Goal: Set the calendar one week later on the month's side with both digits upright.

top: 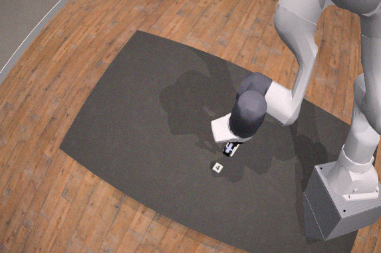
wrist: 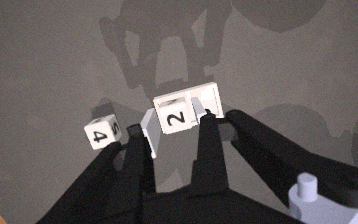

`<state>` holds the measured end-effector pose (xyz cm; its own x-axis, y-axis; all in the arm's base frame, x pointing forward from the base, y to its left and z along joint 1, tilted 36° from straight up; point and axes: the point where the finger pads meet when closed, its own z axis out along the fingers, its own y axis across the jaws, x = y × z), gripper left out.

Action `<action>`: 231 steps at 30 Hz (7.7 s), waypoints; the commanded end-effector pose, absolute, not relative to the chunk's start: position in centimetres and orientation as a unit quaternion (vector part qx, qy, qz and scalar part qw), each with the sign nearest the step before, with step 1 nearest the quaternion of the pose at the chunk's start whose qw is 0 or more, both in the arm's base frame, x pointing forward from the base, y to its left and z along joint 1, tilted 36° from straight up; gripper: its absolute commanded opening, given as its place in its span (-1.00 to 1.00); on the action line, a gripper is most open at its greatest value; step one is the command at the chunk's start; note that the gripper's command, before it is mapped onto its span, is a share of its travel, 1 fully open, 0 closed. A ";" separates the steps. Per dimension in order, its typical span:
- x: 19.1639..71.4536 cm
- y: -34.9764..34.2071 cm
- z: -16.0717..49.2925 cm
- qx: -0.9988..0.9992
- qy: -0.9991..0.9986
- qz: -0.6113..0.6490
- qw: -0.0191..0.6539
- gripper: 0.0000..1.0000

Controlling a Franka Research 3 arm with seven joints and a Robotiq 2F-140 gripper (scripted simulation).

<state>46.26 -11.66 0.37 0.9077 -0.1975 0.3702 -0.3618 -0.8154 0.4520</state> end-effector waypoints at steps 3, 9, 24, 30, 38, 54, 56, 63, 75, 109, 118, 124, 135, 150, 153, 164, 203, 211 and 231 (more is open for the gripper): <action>46.3 -11.7 0.3 0.940 -0.152 0.156 0.264 -0.44; 46.3 -11.7 0.3 0.940 -0.152 0.156 0.264 -0.44; 46.3 -11.7 0.3 0.940 -0.152 0.156 0.264 -0.68; 46.3 -11.7 0.3 0.940 -0.152 0.156 0.264 -0.68; 46.3 -11.7 0.3 0.940 -0.152 0.156 0.264 -0.68; 46.3 -11.7 0.3 0.940 -0.152 0.156 0.264 -0.68; 46.3 -11.7 0.3 0.940 -0.152 0.156 0.264 -0.68; 46.2 -11.4 0.8 0.940 -0.152 0.156 0.264 -0.68; 44.5 -7.1 7.1 0.940 -0.152 0.156 0.264 -0.68; 39.8 -16.9 13.2 0.940 -0.152 0.156 0.264 -0.68; 39.9 -17.0 13.0 0.940 -0.152 0.156 0.264 -0.68; 40.2 -17.8 11.8 0.940 -0.152 0.156 0.264 -0.68; 41.1 -20.0 8.5 0.940 -0.152 0.156 0.264 -0.68; 41.9 -22.0 5.4 0.940 -0.152 0.156 0.264 -0.68; 41.9 -22.1 5.4 0.940 -0.152 0.156 0.264 -0.68; 41.9 -22.1 5.4 0.940 -0.152 0.156 0.264 -0.68; 41.9 -22.2 5.2 0.940 -0.152 0.156 0.264 -0.68; 42.0 -22.3 5.1 0.940 -0.152 0.156 0.264 -0.68; 42.0 -22.3 5.1 0.940 -0.152 0.156 0.264 -0.68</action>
<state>41.96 -22.21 5.15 0.9064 -0.2000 0.3720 -0.3646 -0.8150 0.4504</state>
